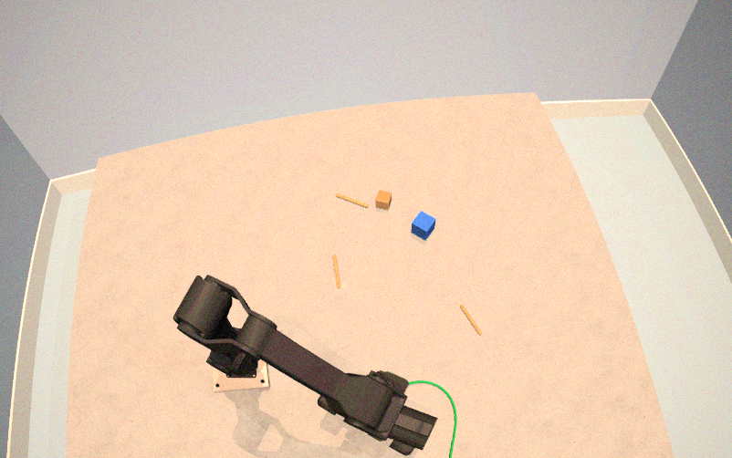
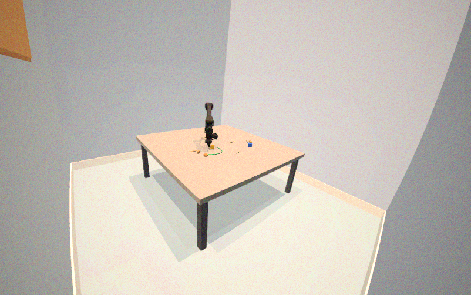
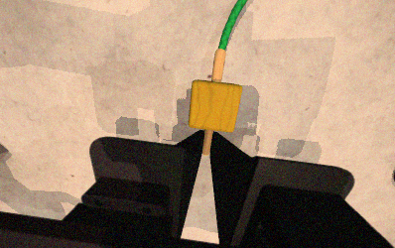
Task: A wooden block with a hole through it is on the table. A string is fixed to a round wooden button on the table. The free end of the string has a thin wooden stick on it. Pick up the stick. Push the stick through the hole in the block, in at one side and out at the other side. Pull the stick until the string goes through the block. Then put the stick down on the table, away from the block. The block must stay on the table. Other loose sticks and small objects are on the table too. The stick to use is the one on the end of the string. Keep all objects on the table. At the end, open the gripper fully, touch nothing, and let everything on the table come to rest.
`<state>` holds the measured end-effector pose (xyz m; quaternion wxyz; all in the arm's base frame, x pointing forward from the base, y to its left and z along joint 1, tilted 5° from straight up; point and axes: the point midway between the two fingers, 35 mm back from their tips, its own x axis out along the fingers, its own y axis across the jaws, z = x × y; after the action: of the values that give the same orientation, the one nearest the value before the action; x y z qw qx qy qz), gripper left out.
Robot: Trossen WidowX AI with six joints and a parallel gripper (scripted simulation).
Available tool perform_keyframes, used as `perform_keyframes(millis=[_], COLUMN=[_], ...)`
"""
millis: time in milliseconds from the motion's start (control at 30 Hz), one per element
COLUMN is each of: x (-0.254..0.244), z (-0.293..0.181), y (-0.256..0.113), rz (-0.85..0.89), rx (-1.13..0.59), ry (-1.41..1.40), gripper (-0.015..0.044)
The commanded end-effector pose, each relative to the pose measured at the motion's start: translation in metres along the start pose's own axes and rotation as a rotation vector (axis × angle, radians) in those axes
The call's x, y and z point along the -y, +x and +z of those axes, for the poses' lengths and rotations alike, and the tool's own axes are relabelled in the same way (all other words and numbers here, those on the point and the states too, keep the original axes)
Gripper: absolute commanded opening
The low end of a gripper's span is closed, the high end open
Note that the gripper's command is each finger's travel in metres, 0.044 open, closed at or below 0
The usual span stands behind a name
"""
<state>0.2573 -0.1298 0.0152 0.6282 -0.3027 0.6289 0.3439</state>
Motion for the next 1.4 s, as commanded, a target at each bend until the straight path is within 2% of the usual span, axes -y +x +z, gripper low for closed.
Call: perform_keyframes(millis=[0, 1367], x=[0.000, 0.000], z=[0.000, -0.051], y=[0.000, -0.003], rz=[-0.001, -0.003], rx=[0.014, 0.008], ry=[-0.008, -0.003], gripper=[0.0000, 0.0000])
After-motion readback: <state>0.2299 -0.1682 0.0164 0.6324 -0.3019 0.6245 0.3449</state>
